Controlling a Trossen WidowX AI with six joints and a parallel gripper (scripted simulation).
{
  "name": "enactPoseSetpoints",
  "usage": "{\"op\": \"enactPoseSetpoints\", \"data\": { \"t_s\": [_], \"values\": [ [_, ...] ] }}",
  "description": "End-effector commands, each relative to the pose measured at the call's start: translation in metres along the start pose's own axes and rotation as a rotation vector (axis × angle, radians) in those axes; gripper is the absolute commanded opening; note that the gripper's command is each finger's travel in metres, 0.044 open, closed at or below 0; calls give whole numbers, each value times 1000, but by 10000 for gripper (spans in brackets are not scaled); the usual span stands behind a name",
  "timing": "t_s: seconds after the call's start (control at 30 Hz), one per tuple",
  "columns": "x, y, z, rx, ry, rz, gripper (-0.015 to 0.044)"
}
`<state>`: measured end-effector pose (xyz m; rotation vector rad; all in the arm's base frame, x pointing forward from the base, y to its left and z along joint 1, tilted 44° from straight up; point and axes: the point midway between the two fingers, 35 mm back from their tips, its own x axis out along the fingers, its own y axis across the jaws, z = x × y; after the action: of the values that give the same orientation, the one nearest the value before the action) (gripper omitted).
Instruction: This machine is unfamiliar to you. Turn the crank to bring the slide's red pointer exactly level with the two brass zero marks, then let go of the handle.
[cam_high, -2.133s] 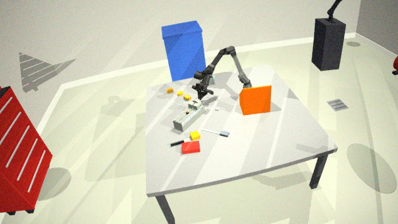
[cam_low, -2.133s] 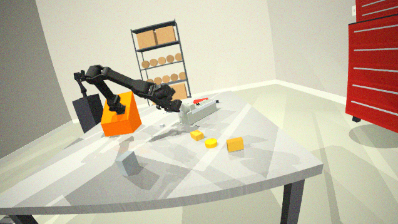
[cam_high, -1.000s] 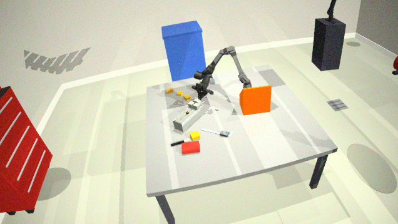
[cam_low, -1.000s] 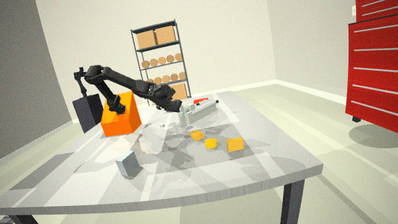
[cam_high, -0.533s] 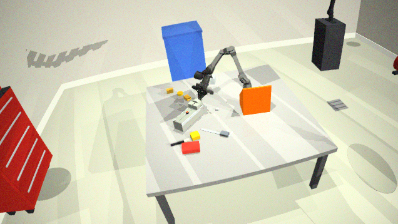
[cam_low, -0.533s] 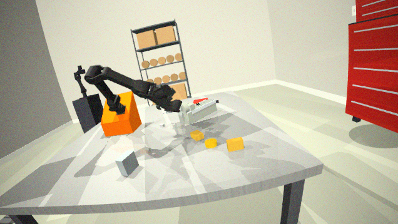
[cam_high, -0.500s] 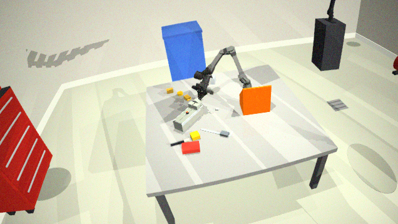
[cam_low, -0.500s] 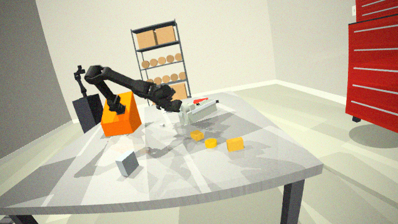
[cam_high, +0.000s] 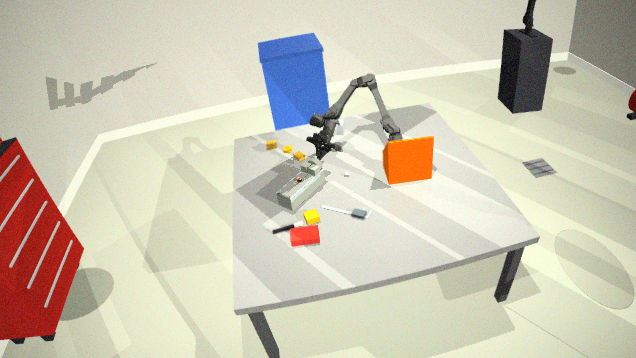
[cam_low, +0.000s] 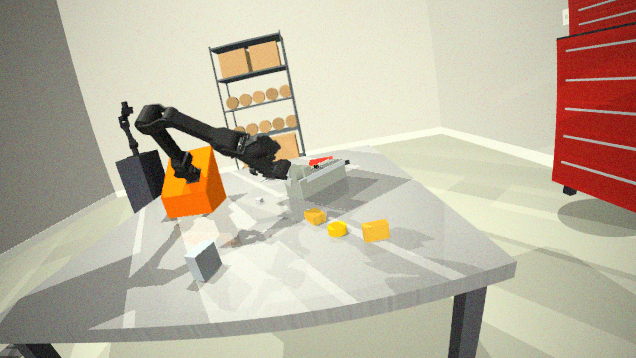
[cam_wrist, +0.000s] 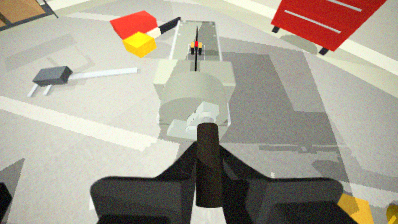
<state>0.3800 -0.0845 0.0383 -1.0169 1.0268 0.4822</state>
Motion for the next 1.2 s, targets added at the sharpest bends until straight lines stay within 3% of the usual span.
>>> {"op": "enactPoseSetpoints", "data": {
  "t_s": [0.0, 0.5, 1.03, 1.17],
  "values": [
    [0, -1, 0, -6, 1, -4, 0],
    [0, 0, 0, 0, 0, 0, 0],
    [0, 0, 0, 0, 0, 0, 420],
    [-5, -1, -5, 0, 1, 0, 440]
  ]
}}
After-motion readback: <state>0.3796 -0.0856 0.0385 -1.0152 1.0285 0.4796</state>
